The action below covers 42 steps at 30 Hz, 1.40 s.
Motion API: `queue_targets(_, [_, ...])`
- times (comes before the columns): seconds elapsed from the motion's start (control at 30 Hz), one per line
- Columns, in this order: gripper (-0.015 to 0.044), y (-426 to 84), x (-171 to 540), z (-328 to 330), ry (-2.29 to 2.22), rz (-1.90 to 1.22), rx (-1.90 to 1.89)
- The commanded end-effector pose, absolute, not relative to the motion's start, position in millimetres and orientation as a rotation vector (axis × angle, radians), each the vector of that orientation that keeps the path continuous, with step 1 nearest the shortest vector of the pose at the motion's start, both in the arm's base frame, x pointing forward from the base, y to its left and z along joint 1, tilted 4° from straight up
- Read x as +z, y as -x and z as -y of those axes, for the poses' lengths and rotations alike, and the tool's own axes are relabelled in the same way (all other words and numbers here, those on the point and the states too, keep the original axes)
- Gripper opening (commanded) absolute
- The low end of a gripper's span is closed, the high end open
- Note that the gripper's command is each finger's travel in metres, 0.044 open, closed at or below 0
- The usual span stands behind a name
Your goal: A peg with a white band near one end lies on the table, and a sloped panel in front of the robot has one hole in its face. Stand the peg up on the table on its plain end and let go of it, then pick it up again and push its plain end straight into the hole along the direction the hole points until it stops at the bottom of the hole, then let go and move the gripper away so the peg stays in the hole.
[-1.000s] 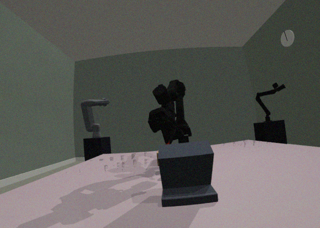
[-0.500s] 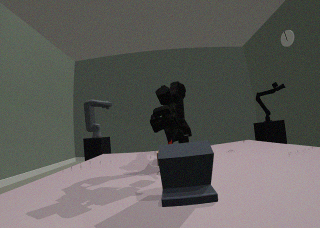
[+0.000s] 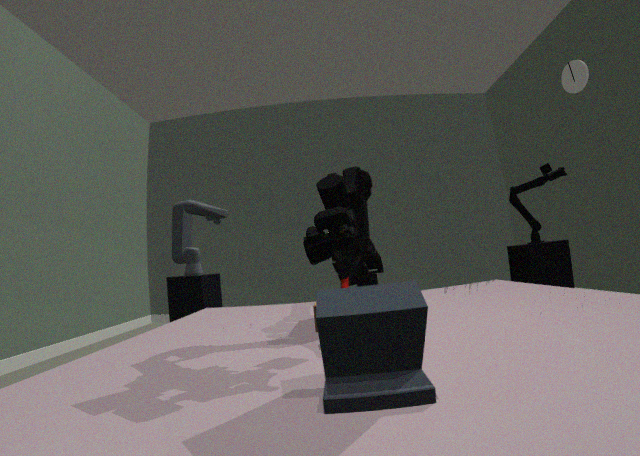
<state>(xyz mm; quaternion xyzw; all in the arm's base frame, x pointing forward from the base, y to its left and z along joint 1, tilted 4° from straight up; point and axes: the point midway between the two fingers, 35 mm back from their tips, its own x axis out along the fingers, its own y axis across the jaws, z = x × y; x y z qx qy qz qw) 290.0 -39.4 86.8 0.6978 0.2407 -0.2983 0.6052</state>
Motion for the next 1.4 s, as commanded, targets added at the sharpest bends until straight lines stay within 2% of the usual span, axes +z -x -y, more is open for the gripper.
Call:
queue_targets(0.0, [0.0, -289.5, 87.9, 35.2, -1.597, -0.553, -0.643])
queue_targets(1.37, [0.0, -313.8, 82.0, 21.8, -1.522, -0.511, -0.48])
